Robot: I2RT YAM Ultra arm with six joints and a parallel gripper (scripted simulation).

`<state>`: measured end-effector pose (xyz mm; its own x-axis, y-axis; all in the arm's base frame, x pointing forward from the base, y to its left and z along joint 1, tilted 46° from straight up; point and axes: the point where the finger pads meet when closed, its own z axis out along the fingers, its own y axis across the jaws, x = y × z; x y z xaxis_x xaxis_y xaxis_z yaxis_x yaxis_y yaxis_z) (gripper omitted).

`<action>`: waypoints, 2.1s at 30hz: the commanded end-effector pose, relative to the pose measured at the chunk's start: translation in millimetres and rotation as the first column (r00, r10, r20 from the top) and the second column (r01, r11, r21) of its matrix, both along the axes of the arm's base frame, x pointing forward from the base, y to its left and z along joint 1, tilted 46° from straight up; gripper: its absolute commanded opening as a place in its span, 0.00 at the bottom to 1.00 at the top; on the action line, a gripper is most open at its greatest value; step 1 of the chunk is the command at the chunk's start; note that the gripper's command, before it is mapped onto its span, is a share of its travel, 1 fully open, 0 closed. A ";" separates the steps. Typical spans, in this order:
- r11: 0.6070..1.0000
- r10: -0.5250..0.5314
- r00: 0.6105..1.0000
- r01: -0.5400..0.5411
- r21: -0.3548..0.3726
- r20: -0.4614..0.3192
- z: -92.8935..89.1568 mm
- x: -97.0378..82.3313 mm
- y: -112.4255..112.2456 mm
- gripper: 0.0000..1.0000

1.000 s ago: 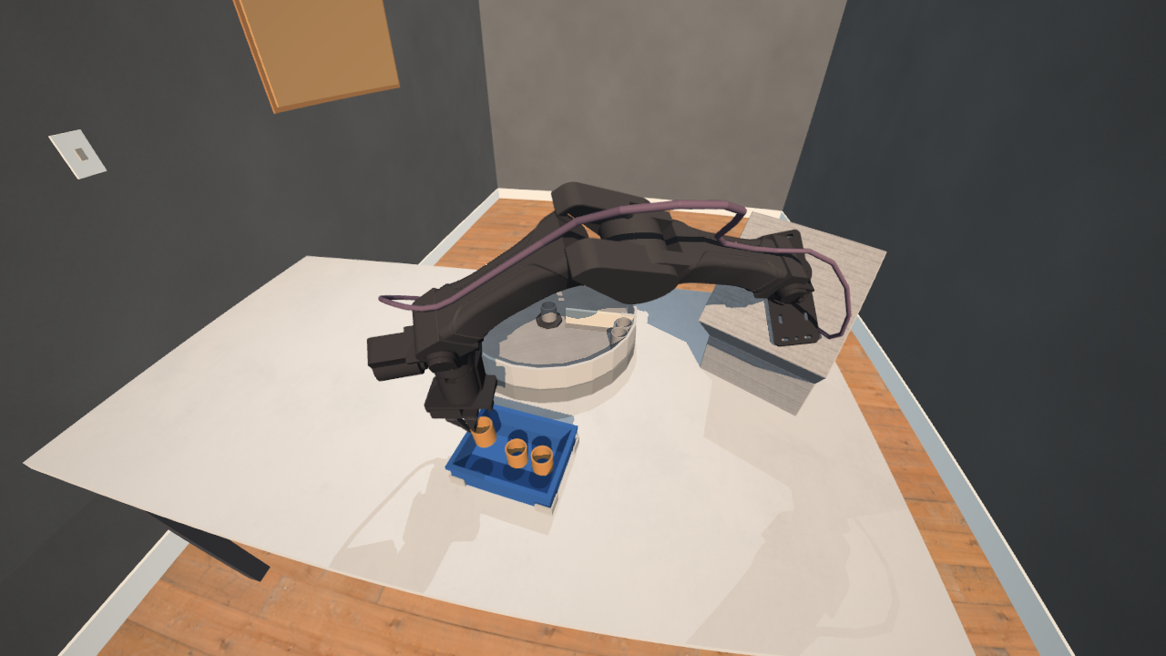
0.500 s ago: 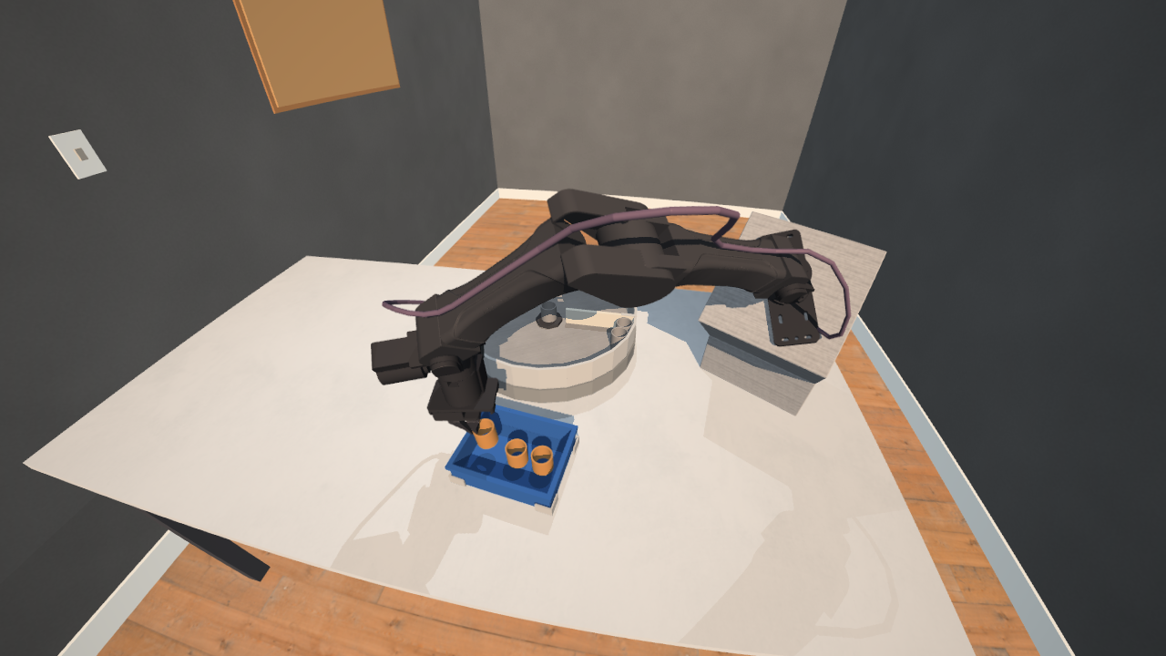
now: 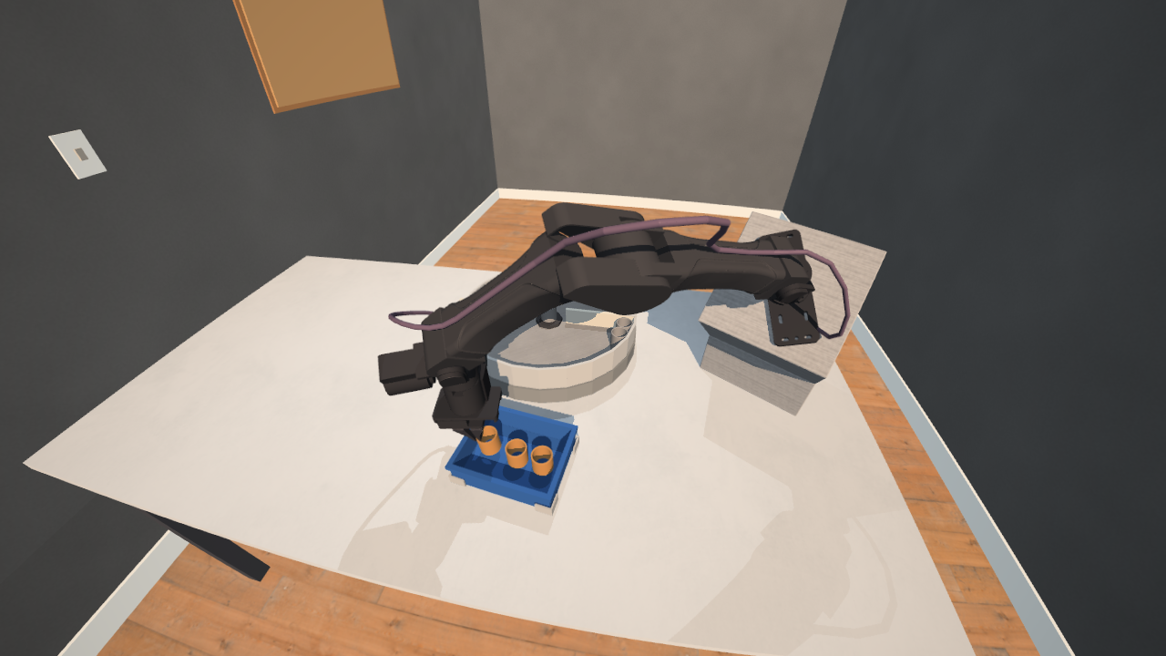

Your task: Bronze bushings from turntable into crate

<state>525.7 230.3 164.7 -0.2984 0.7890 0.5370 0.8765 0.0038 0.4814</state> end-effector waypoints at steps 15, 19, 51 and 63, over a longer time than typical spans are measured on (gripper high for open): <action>1.000 -0.025 1.000 0.025 -0.006 0.008 -1.5 5.9 -4.4 0.00; 1.000 -0.025 1.000 0.025 -0.006 0.008 -1.5 5.9 -4.4 0.00; 1.000 -0.015 1.000 0.015 -0.006 0.003 -7.9 1.5 5.4 0.00; 0.999 -0.034 0.999 0.034 -0.003 0.016 -0.1 7.8 -3.6 0.00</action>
<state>526.0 239.8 159.2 -0.3015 0.7893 0.5349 0.8741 0.0048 0.4857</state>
